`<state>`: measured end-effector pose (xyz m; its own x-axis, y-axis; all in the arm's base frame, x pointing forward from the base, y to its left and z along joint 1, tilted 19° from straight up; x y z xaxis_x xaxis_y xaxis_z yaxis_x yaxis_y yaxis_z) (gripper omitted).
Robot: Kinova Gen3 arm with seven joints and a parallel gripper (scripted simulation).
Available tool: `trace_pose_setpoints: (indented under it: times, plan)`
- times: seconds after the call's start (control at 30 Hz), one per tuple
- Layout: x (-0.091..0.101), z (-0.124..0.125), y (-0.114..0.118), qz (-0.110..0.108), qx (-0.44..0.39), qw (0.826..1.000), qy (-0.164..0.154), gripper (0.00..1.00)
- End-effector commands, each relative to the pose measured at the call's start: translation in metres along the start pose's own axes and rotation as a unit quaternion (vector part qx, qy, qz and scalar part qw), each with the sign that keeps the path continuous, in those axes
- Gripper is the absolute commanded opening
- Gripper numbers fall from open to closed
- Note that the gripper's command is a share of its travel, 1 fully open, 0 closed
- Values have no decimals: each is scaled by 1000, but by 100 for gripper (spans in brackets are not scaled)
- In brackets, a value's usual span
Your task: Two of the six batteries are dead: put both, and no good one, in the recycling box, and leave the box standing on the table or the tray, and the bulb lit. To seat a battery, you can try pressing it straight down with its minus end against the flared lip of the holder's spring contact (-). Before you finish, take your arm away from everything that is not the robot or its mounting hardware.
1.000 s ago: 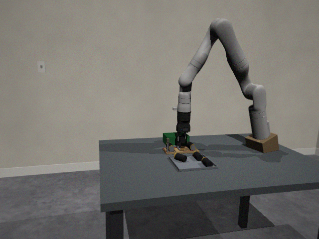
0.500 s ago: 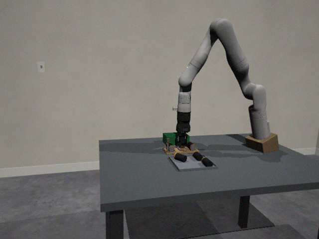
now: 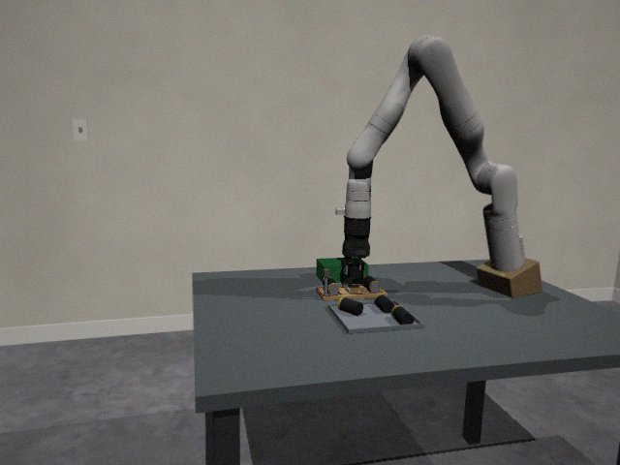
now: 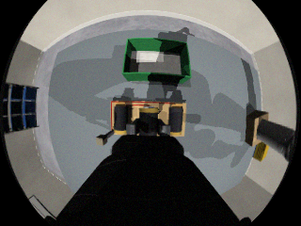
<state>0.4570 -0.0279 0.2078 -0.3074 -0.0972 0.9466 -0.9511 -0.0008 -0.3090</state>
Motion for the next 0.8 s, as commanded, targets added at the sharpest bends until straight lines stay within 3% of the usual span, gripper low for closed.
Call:
trace_pose_setpoints:
  times: [0.0,0.77]
  plan:
    - [1,0,0,1,0,1000,0,57]
    - [-13,0,-1,1,0,1000,0,57]
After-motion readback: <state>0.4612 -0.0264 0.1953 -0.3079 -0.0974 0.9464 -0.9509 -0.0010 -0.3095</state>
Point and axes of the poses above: the point where the finger pads meet when closed, its own x axis back along the fingers, its own y axis across the jaws, z = x × y, the point moved 6 cm from there along x, back along the fingers, and after that the axes turned 2 degrees about -x, right-handed, at the moved point
